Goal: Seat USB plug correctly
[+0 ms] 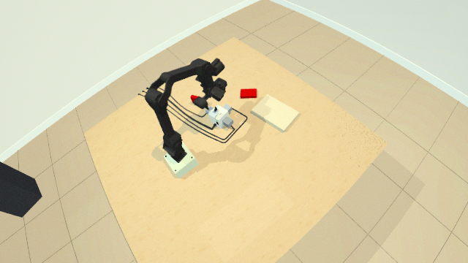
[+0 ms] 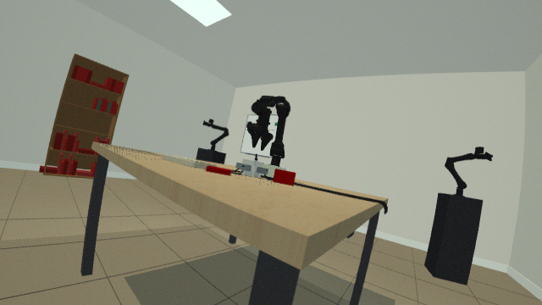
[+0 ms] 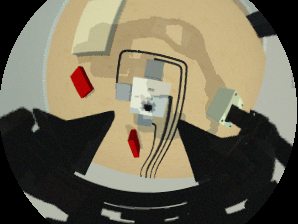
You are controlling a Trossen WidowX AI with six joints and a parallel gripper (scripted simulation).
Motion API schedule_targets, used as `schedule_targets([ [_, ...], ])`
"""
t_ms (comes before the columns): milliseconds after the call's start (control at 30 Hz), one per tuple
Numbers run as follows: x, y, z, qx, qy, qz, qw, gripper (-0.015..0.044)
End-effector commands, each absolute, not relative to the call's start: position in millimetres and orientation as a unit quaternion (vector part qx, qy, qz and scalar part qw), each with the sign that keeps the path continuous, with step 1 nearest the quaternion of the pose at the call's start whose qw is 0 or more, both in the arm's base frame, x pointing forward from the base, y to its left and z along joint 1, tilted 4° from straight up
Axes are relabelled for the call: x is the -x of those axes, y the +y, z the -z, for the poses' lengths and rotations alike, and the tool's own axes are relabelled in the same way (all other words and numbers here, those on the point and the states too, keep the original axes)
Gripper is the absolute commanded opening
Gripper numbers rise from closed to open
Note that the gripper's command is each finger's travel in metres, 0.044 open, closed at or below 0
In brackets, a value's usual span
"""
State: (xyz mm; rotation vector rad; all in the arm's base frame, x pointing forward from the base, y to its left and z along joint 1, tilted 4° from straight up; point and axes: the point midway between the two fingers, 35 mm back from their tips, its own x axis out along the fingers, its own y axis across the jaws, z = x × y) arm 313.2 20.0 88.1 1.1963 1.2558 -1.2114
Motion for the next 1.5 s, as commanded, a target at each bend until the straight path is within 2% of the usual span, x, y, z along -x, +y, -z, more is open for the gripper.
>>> schedule_targets([
  [0,-312.8,17.4,-87.2,-0.493,0.512,0.507,0.487,0.0440],
  [1200,-311.4,17.4,-57.0,-0.493,0.512,0.507,0.487,0.0440],
  [1467,-311.1,18.4,-58.9,-0.493,0.515,0.504,0.487,0.0230],
])
